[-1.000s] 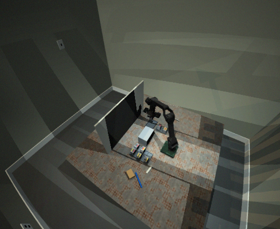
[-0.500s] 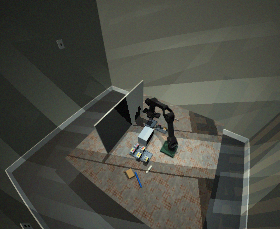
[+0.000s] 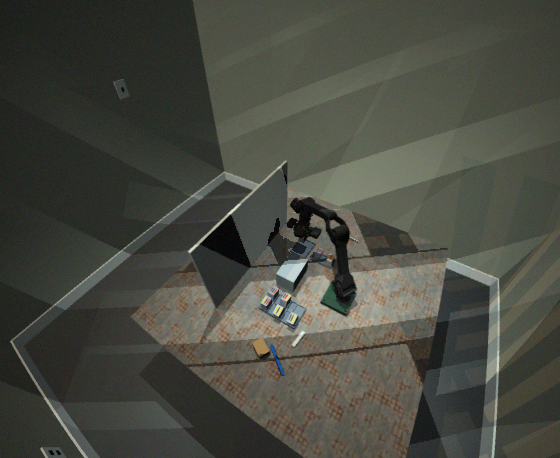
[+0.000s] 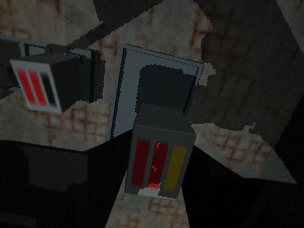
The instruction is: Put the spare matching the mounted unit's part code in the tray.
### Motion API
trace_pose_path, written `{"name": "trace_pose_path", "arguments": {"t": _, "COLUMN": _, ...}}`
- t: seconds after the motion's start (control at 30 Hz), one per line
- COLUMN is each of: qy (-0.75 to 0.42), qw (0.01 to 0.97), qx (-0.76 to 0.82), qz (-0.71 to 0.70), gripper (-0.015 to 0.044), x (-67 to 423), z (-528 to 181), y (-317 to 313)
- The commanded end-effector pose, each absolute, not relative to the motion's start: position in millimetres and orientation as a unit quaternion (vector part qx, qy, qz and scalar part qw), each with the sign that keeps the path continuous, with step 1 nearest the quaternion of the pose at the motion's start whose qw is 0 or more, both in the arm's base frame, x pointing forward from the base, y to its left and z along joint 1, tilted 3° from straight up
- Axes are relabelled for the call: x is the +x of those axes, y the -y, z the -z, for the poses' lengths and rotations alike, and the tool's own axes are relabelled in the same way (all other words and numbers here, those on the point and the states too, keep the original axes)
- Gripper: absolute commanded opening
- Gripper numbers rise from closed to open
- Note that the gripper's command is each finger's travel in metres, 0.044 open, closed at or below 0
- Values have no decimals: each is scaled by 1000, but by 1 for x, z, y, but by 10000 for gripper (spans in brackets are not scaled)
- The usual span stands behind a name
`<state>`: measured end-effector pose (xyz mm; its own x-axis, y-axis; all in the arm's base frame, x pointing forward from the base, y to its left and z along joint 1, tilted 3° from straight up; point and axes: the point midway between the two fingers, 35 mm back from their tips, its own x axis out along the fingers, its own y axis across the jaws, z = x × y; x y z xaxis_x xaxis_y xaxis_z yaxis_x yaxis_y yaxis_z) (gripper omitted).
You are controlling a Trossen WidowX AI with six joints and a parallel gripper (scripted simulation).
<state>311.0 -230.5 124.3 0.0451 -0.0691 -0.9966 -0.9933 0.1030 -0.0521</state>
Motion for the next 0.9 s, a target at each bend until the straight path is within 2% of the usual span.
{"name": "trace_pose_path", "arguments": {"t": 0.0, "qy": -527, "qw": 520, "qx": -503, "qz": -445, "gripper": 0, "x": 311, "z": -121, "y": 230}}
{"name": "trace_pose_path", "arguments": {"t": 0.87, "qy": -527, "qw": 520, "qx": -503, "qz": -445, "gripper": 0, "x": 311, "z": -104, "y": 231}}
